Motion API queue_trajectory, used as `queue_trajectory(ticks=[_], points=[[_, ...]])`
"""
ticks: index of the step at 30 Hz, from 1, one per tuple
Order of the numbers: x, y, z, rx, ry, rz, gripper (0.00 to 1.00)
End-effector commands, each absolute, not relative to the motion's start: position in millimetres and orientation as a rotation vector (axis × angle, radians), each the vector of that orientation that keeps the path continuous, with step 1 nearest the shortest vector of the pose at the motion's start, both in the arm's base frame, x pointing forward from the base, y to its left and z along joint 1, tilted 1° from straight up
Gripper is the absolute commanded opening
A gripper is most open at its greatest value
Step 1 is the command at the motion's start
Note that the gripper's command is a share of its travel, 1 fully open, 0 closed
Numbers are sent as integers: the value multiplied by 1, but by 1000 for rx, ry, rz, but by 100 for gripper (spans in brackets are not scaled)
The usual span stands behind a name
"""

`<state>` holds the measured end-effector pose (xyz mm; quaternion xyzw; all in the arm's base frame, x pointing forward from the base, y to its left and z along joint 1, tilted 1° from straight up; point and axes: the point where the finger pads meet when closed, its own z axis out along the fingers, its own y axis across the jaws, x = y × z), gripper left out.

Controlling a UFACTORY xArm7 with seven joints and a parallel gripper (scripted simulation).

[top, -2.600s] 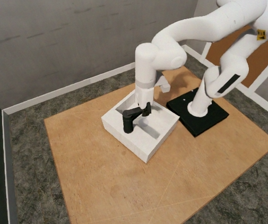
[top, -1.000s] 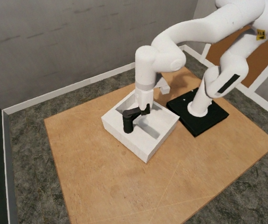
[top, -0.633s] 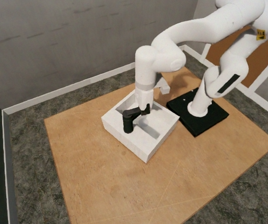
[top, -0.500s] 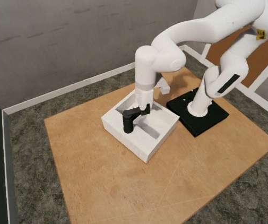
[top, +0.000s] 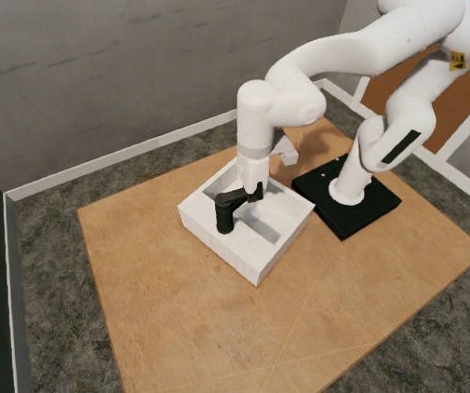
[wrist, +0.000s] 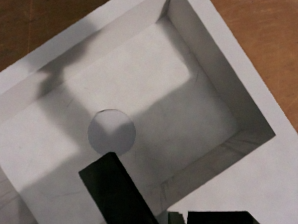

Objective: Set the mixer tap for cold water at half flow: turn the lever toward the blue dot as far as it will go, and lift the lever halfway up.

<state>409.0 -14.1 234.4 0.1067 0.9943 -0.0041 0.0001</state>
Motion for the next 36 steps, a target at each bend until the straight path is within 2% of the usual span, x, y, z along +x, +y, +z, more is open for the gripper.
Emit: queue_trajectory(ticks=[1, 15, 36], points=[[410, -14, 236, 333, 3119, -13, 0], [409, -22, 236, 172, 3133, -14, 0], [415, -62, 236, -680, 3066, -15, 0]])
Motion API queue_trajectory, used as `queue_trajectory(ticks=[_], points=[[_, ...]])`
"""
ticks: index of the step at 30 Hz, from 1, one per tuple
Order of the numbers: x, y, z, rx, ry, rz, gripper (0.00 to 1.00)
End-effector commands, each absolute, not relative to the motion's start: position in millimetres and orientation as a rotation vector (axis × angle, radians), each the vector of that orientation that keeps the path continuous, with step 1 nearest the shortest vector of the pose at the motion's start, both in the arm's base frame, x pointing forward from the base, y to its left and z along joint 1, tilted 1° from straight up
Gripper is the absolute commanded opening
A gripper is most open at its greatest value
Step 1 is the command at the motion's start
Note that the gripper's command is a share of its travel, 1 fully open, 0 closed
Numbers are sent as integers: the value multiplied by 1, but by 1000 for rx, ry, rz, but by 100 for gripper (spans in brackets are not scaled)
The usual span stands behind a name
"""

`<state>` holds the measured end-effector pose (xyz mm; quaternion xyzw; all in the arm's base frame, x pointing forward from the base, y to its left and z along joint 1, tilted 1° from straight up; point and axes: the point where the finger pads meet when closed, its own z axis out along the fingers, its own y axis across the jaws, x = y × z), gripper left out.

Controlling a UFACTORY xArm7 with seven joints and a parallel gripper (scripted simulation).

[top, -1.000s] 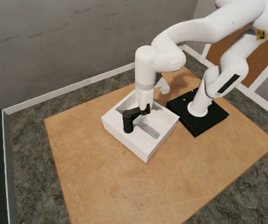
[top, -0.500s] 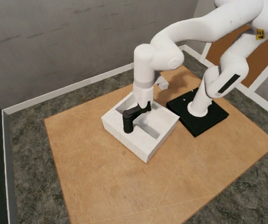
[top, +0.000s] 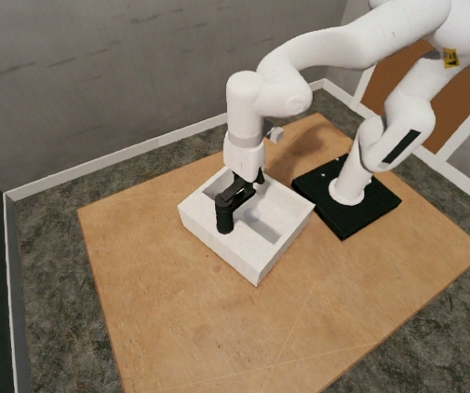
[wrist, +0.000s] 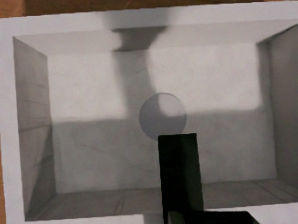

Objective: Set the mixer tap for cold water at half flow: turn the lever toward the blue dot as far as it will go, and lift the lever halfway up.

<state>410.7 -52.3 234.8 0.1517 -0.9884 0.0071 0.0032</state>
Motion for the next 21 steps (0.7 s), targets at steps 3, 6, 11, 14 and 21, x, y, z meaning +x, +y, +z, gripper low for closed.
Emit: queue_trajectory(ticks=[3, 6, 11, 14, 21], points=[[419, -68, 237, 827, -3032, 15, 0], [422, -73, 237, 960, -2992, 15, 0], [426, -78, 237, 1074, -2952, 15, 0], [429, -81, 237, 1166, -2917, 15, 0], [433, -86, 237, 1289, -2865, 15, 0]])
